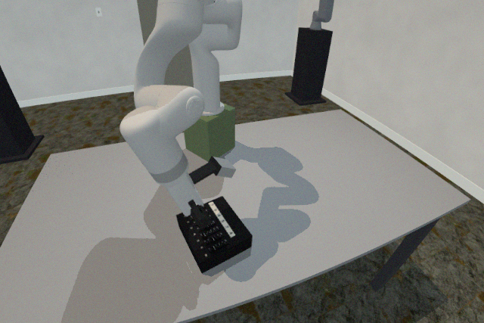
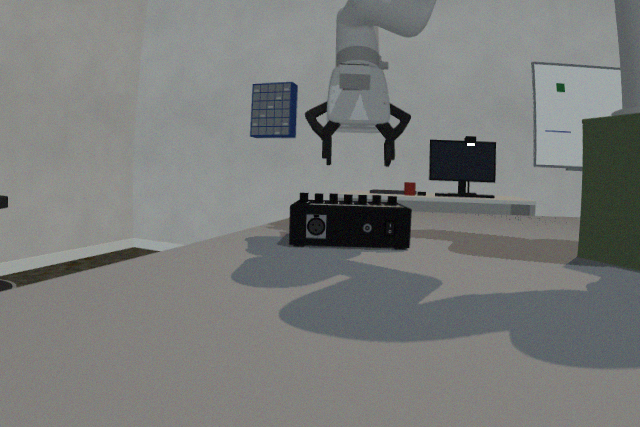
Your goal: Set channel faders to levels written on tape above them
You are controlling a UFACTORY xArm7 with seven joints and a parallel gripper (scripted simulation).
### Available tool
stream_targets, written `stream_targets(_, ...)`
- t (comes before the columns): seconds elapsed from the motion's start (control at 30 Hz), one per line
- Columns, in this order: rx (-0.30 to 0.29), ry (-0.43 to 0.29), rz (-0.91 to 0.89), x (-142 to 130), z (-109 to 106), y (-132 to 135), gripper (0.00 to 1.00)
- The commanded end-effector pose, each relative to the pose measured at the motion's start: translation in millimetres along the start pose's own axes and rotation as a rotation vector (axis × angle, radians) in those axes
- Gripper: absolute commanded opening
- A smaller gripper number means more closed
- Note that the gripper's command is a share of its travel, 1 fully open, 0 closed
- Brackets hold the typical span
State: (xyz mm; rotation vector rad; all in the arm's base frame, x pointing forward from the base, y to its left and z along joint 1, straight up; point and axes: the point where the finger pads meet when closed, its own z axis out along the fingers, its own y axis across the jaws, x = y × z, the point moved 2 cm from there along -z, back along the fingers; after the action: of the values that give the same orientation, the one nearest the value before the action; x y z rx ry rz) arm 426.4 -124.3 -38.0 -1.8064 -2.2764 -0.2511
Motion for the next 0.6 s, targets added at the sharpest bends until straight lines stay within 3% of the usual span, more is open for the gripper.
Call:
stream_targets(0.0,-0.003,-0.002,-0.001,-0.5,-1.6,1.3,1.00)
stream_targets(0.57,0.004,-0.025,0.015,2.2,-5.5,1.4,1.00)
